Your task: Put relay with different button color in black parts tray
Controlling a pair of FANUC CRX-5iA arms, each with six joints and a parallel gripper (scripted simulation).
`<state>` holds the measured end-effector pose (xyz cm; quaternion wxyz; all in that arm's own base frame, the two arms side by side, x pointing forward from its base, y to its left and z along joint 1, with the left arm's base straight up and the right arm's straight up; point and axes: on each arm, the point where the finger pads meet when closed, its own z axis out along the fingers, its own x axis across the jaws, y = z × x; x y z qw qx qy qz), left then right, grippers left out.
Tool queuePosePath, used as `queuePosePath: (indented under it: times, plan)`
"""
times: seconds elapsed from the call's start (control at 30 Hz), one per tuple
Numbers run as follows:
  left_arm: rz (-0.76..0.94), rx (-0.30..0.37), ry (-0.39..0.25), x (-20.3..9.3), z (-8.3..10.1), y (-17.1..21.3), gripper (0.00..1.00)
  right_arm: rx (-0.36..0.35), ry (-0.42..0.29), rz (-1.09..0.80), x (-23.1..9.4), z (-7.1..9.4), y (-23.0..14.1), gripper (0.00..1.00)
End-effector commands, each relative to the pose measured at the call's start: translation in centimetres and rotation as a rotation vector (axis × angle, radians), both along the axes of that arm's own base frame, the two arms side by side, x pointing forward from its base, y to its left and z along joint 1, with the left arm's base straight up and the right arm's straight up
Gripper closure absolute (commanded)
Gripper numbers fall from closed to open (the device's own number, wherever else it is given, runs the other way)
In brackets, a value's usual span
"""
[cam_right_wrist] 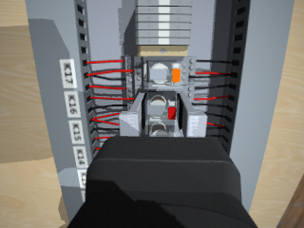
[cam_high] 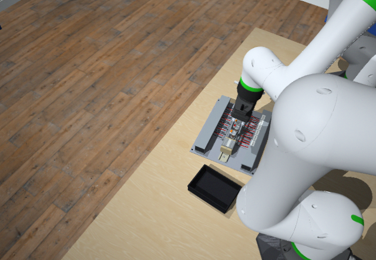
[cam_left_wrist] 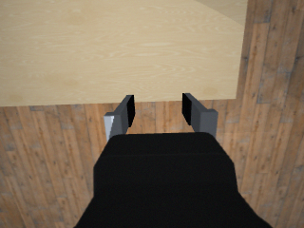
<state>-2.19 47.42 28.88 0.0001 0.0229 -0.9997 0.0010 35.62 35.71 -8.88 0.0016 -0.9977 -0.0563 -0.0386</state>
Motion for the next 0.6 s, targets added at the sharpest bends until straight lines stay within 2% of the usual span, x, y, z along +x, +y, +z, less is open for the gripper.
queuePosePath:
  times: [0.0,0.57]
  plan:
    - [0.0,0.002,0.0,0.01,0.09,0.03,0.0,0.001,-0.001,0.0,0.05,0.07,0.06,1.0]
    - [0.0,0.002,0.0,0.01,0.09,0.03,0.0,-0.002,0.025,0.0,0.13,0.09,0.07,1.0]
